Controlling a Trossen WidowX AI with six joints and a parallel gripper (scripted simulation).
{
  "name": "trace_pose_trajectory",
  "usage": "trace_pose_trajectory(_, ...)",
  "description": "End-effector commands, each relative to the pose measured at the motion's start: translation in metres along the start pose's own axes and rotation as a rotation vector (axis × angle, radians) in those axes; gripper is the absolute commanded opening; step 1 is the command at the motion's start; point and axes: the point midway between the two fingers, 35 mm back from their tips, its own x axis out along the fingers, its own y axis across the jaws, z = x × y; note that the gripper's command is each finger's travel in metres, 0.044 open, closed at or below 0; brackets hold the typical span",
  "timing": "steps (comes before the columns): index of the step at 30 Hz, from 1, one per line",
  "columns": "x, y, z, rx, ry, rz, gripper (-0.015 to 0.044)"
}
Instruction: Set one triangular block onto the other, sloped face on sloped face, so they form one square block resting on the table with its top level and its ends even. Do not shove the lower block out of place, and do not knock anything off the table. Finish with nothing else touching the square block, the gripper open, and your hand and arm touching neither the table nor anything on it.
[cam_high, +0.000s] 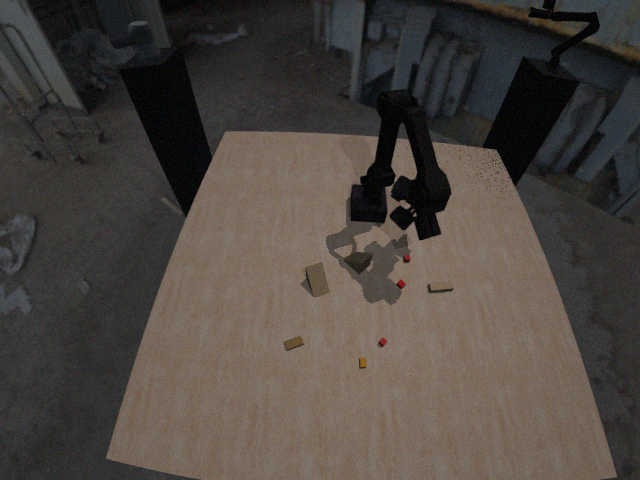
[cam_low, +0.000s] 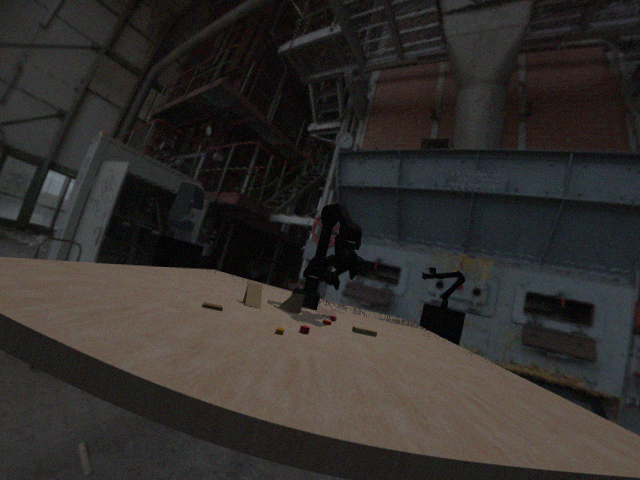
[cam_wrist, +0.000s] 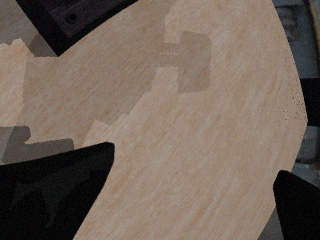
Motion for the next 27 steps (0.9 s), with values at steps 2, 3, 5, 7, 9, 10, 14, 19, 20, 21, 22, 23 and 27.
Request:
trace_pose_trajectory(2,-0.003,0.005,-0.004,-0.004,0.034,-0.004,0.0440)
trace_pose_trajectory(3,-0.008,0.013,-0.008,-0.009,0.077,-0.008,0.0440)
trace_pose_trajectory(5,-0.019,0.031,-0.017,-0.019,0.181,-0.009,0.0440)
trace_pose_trajectory(7,-0.031,0.050,-0.023,-0.028,0.283,0.000,0.0440)
trace_pose_trajectory(9,-0.044,0.071,-0.026,-0.034,0.384,0.020,0.0440)
trace_pose_trajectory(10,-0.050,0.082,-0.027,-0.037,0.433,0.034,0.0440)
trace_pose_trajectory(14,-0.077,0.126,-0.021,-0.041,0.618,0.115,0.0440)
trace_pose_trajectory(19,-0.108,0.182,0.006,-0.029,0.817,0.267,0.0440)
trace_pose_trajectory(20,-0.113,0.193,0.014,-0.024,0.851,0.304,0.0440)
trace_pose_trajectory(21,-0.118,0.204,0.023,-0.018,0.883,0.343,0.0440)
trace_pose_trajectory(22,-0.123,0.214,0.032,-0.011,0.913,0.383,0.0440)
trace_pose_trajectory(23,-0.128,0.224,0.043,-0.003,0.940,0.425,0.0440)
trace_pose_trajectory(27,-0.141,0.260,0.092,0.038,1.024,0.606,0.0440)
